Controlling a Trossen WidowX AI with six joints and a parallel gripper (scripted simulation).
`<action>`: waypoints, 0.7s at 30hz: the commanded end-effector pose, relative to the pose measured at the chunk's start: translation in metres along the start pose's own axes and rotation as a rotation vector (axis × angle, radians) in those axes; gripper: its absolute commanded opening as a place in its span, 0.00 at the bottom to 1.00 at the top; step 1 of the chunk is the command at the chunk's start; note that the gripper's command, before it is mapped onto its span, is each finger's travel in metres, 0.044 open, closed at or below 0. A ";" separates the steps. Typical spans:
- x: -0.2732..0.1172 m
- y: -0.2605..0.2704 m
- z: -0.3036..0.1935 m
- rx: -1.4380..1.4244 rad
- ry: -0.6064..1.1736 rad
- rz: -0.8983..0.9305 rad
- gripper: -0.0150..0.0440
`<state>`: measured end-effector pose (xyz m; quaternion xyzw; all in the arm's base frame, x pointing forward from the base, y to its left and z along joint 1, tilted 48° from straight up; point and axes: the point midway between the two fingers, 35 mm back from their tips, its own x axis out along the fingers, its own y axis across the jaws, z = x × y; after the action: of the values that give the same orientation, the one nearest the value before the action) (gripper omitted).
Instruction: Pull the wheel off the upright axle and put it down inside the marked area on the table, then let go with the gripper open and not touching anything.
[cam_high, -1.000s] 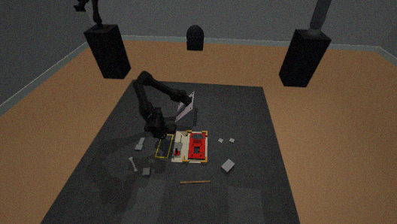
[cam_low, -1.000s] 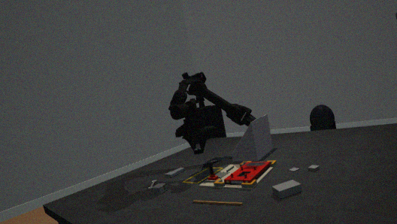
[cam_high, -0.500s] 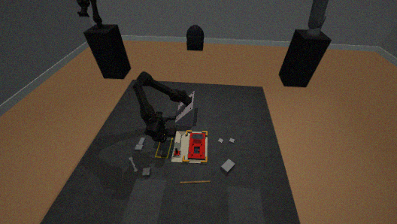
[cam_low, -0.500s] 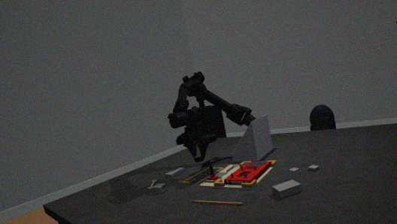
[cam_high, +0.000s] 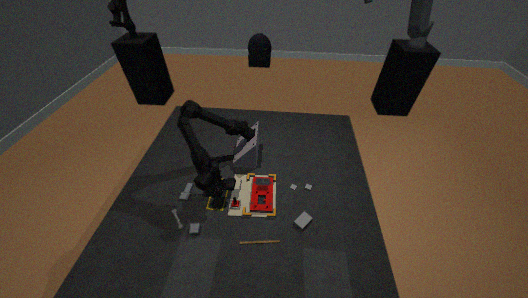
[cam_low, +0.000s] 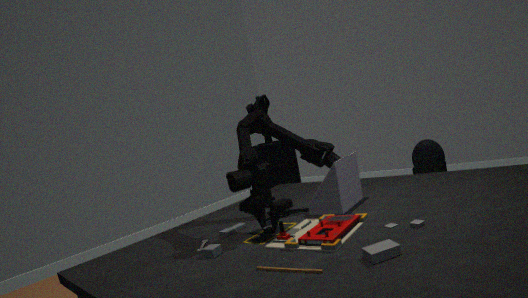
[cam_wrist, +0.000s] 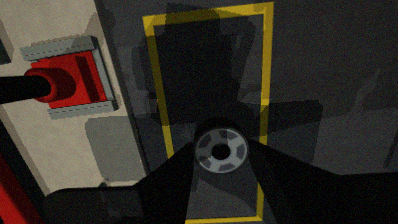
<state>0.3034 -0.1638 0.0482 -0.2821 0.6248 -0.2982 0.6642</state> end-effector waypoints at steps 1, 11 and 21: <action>0.000 0.000 0.000 0.000 0.000 0.000 0.30; -0.002 0.000 0.000 0.000 0.000 0.001 0.74; -0.059 0.001 0.000 -0.010 -0.003 0.006 0.76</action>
<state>0.3012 -0.1245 0.0766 -0.2854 0.6299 -0.2878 0.6625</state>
